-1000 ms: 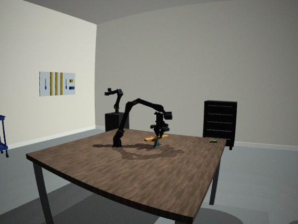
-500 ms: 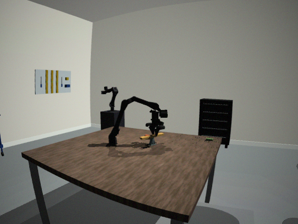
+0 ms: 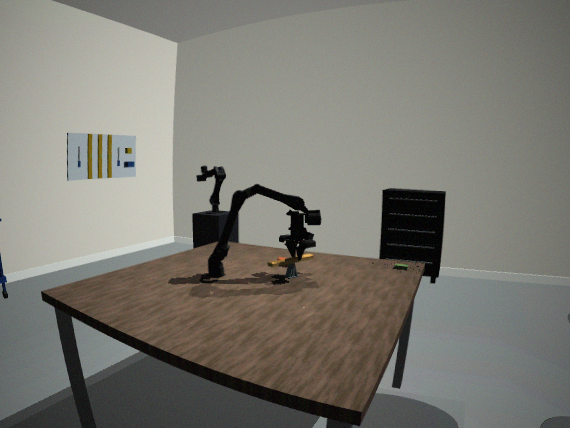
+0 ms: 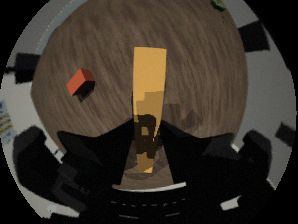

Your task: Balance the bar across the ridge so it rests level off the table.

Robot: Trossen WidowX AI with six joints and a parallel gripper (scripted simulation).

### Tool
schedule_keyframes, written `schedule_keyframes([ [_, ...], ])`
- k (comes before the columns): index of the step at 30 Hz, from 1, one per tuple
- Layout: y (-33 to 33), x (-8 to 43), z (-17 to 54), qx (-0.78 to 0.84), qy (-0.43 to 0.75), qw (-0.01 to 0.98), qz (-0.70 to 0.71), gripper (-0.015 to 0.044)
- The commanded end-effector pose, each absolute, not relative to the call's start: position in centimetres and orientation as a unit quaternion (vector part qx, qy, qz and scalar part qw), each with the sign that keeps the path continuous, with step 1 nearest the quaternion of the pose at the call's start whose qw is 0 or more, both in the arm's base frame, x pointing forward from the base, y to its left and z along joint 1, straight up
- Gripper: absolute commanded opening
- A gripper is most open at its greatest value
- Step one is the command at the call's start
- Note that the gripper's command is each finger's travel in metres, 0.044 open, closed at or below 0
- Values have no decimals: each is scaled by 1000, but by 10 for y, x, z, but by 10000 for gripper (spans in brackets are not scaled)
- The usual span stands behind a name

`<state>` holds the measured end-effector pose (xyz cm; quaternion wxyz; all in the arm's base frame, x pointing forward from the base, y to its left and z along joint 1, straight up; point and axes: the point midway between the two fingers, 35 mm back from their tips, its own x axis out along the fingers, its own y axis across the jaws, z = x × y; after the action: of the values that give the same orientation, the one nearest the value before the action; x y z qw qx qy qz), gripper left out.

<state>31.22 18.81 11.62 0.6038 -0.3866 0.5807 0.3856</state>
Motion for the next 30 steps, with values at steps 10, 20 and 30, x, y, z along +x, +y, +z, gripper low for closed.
schedule_keyframes([
  [10,188,312,116,-387,581,604,386,185],
  [20,188,312,116,-387,581,604,386,290],
  [30,189,313,124,-387,579,605,386,440],
])
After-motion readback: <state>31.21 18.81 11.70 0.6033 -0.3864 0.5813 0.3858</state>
